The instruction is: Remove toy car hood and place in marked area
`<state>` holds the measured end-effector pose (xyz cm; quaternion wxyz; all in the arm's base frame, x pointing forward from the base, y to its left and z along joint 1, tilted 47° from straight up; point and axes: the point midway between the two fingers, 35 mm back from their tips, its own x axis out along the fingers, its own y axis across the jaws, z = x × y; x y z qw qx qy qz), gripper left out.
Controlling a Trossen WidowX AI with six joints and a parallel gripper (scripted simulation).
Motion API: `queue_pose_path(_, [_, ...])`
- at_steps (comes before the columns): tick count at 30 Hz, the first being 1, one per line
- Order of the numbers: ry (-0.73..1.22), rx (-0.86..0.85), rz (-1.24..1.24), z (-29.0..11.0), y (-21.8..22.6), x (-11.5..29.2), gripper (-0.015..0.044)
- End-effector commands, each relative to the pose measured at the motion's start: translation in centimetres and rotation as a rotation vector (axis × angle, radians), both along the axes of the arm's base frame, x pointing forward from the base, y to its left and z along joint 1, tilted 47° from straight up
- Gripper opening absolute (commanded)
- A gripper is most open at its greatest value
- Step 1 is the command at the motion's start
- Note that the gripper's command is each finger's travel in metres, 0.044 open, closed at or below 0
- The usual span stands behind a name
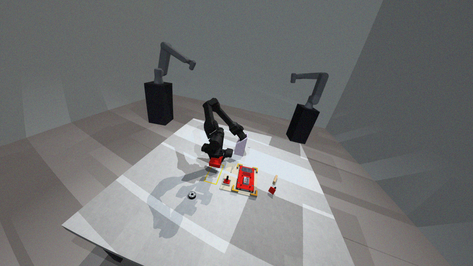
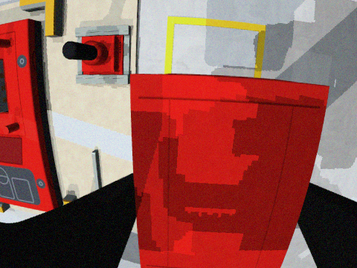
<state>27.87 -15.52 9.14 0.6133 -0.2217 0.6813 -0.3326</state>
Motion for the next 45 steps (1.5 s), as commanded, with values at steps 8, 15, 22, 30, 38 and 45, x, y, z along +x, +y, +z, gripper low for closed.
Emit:
queue_pose_path(8, [0.003, -0.003, 0.004, -0.4, -0.5, -0.1, 0.0])
queue_pose_path(15, [0.003, -0.003, 0.004, -0.7, -0.8, -0.1, 0.0])
queue_pose_path(22, [0.003, -0.003, 0.004, -1.0, -1.1, -0.1, 0.0])
queue_pose_path(30, [0.002, -0.002, 0.004, -1.3, -1.4, -0.1, 0.0])
queue_pose_path(38, [0.002, -0.002, 0.004, -1.6, -1.8, -0.2, 0.0])
queue_pose_path(45, [0.002, -0.002, 0.004, -1.9, -2.1, -0.2, 0.0])
